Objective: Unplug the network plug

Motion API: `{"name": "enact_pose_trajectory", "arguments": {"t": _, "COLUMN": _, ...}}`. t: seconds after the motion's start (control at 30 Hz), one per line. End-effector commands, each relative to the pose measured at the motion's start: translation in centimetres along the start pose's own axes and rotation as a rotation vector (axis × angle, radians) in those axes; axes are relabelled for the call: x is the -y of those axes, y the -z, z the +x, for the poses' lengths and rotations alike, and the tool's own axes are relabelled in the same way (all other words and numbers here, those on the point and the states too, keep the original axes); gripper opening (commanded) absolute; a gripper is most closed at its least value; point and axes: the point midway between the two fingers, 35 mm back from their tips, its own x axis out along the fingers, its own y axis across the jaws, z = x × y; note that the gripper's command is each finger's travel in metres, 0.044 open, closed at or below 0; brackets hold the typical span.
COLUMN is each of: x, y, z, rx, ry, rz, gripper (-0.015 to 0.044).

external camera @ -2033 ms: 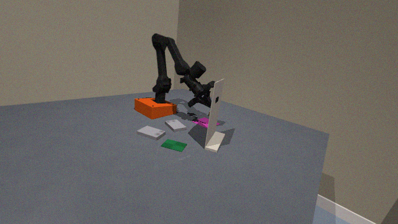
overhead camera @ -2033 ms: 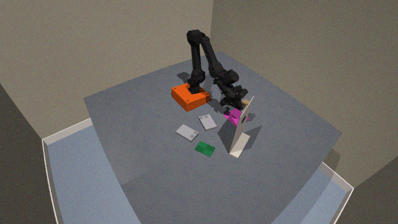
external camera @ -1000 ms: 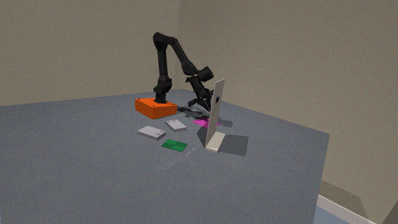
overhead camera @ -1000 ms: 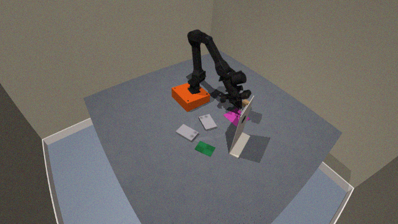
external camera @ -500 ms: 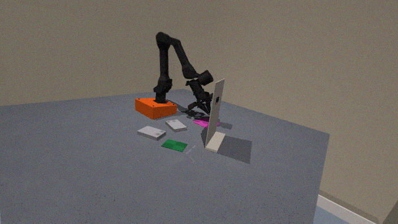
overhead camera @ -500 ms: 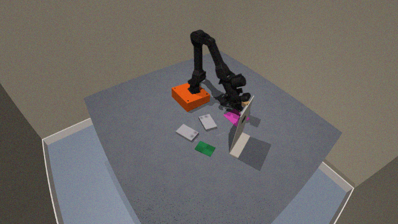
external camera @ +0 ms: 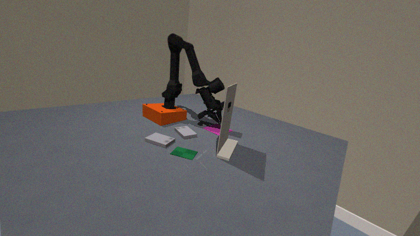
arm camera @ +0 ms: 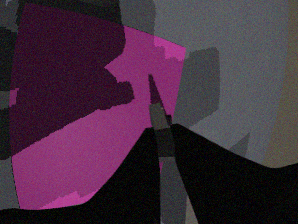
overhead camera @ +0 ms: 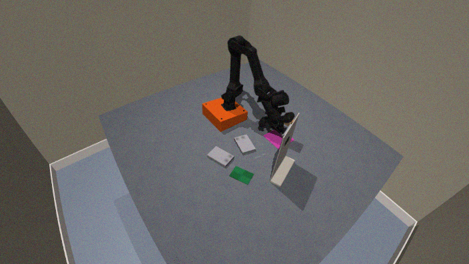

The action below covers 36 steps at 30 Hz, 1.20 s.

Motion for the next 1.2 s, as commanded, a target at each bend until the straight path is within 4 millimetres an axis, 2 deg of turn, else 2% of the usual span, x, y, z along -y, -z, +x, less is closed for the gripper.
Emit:
{"name": "enact_pose_trajectory", "arguments": {"t": 0.0, "x": -0.9, "y": 0.1, "z": 0.5, "rx": -0.004, "ry": -0.017, "rz": 0.007, "gripper": 0.0}}
{"name": "enact_pose_trajectory", "arguments": {"t": 0.27, "x": -1.5, "y": 0.1, "z": 1.0, "rx": -0.004, "ry": -0.017, "rz": 0.007, "gripper": 0.0}}
{"name": "enact_pose_trajectory", "arguments": {"t": 1.17, "x": -1.3, "y": -0.3, "z": 1.3, "rx": 0.001, "ry": -0.012, "rz": 0.001, "gripper": 0.0}}
